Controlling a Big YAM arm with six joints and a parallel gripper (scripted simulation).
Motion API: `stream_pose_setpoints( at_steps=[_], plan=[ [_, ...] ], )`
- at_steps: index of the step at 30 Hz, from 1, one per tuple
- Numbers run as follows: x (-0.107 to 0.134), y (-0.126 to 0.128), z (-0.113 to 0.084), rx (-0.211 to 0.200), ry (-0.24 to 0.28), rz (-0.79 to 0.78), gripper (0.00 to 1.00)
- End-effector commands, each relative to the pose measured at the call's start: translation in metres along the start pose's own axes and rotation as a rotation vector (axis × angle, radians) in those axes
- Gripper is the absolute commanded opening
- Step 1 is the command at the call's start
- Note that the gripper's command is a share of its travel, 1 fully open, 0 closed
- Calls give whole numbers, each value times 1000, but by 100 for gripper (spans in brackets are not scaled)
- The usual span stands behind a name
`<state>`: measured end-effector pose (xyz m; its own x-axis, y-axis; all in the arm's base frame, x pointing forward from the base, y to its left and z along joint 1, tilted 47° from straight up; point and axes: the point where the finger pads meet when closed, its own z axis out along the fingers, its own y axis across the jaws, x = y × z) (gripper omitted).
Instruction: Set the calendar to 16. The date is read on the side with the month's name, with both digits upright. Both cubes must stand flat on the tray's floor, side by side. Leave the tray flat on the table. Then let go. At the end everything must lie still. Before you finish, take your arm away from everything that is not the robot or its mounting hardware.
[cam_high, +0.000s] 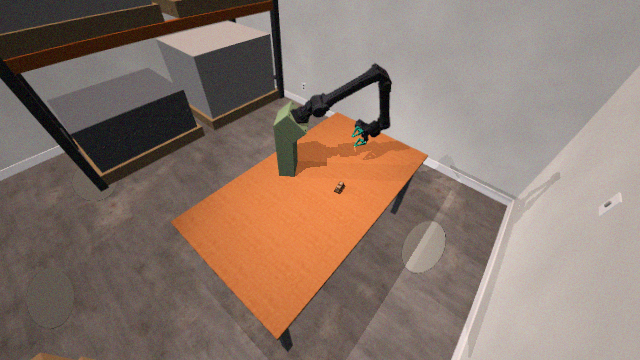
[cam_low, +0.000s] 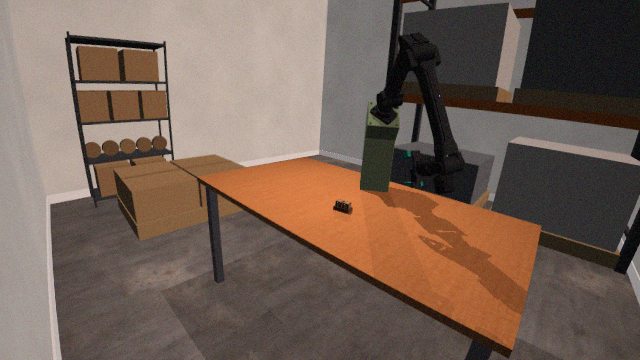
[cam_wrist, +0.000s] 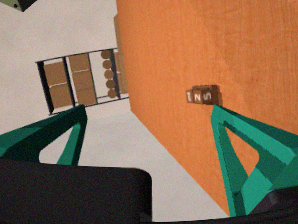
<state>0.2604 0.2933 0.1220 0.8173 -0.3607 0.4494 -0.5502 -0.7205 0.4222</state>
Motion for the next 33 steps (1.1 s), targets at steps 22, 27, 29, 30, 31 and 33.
stream_pose_setpoints(
  at_steps=[22,27,29,30,31,33],
  plan=[
    [9,3,0,40,-41,83,100],
    [13,-7,28,74,-148,287,100],
    [14,-11,40,77,-183,351,100],
    [14,-12,43,77,-191,367,100],
    [16,-14,48,90,-218,419,100],
    [18,-15,50,98,-236,454,100]
  ],
)
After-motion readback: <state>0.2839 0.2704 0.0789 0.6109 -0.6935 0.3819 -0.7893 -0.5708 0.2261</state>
